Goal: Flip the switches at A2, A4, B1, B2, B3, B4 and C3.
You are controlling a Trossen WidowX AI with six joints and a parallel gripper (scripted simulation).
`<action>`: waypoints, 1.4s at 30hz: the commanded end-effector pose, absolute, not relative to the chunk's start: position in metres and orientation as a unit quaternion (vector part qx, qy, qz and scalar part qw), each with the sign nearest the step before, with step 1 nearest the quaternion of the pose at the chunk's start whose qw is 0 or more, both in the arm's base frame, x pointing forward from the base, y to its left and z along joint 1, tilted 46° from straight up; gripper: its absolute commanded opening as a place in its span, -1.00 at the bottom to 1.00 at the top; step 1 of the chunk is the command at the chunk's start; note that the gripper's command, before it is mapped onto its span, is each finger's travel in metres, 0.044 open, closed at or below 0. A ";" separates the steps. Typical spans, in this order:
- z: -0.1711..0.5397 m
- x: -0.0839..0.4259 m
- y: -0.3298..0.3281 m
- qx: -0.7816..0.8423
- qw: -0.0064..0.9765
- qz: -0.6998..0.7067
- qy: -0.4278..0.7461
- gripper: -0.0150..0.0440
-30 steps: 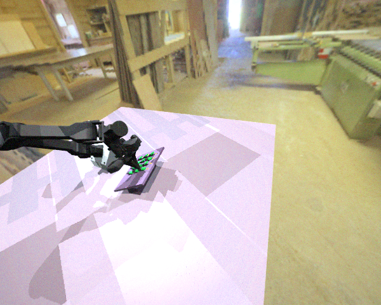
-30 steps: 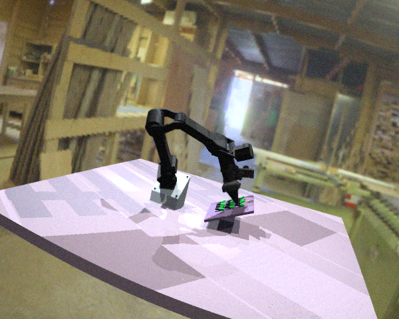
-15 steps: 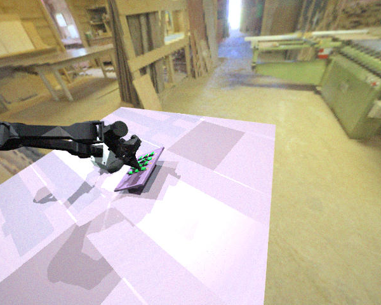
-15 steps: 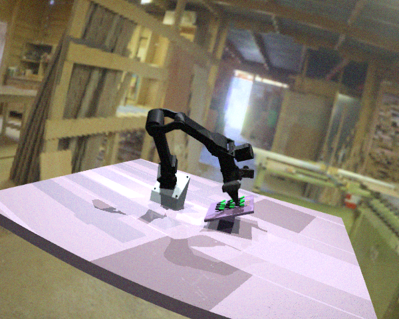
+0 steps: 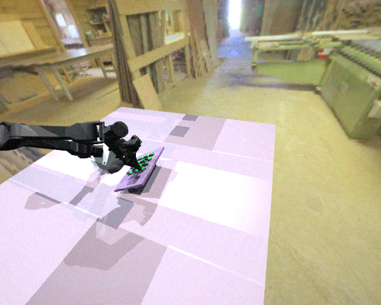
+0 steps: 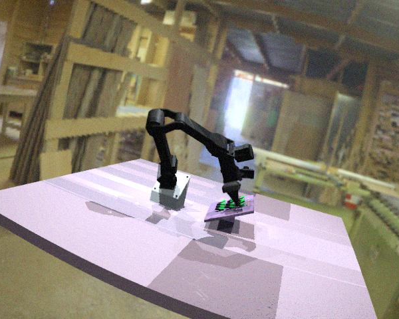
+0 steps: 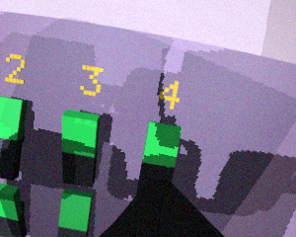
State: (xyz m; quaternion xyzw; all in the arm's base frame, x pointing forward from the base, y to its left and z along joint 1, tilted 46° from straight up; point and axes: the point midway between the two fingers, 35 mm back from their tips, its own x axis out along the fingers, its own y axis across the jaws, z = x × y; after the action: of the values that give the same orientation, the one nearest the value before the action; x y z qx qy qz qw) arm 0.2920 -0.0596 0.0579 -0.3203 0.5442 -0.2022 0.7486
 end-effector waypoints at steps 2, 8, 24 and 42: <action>0.056 0.292 -0.060 -0.321 0.748 -0.199 0.546 -0.49; 0.056 0.292 -0.060 -0.321 0.748 -0.199 0.545 -0.49; 0.054 0.293 -0.062 -0.321 0.748 -0.199 0.545 -0.49; 0.033 0.253 0.043 -0.315 0.742 -0.200 0.558 -0.49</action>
State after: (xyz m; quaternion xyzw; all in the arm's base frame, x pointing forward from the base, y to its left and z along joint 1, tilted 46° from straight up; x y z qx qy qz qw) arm 0.2698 0.0240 0.0620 -0.3025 0.5487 -0.2033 0.7524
